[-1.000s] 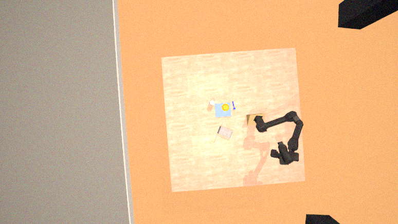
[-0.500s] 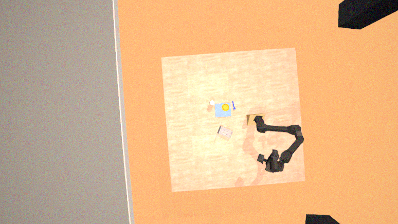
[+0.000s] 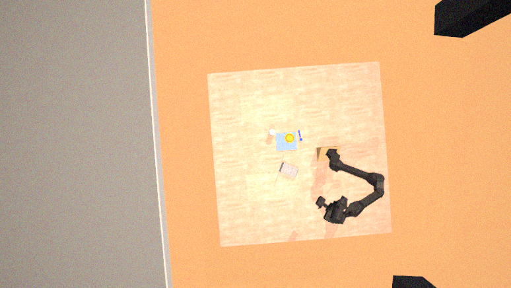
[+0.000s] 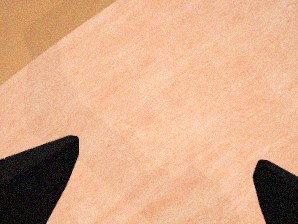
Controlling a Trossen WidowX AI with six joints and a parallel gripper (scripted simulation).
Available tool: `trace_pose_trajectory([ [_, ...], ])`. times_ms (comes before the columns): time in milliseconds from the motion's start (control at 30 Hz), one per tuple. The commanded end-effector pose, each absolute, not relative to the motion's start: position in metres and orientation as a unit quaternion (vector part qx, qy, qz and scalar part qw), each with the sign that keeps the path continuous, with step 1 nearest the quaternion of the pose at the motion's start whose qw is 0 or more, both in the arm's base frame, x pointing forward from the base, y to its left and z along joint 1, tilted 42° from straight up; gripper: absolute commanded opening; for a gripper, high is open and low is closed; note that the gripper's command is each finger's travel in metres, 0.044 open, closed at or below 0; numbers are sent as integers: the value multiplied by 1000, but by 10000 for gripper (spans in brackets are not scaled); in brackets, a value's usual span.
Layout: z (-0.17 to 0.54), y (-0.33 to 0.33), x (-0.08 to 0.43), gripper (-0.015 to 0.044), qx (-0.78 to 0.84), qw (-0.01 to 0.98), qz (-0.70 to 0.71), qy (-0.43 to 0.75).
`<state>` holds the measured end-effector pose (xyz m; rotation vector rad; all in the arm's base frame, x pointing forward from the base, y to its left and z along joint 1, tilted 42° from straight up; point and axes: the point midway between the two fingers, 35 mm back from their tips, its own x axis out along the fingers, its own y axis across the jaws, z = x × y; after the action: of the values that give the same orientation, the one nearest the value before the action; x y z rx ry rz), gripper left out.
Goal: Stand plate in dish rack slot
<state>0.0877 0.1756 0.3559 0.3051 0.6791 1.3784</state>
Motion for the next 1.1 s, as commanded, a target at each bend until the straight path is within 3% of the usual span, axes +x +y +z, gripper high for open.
trace_pose_trajectory([
  [0,348,174,121,400,138,732,582,326],
  [567,285,116,262,400,107,804,417,411],
  [833,213,42,328,400,102,784,340,509],
  [1067,130,-46,349,400,127,739,297,591],
])
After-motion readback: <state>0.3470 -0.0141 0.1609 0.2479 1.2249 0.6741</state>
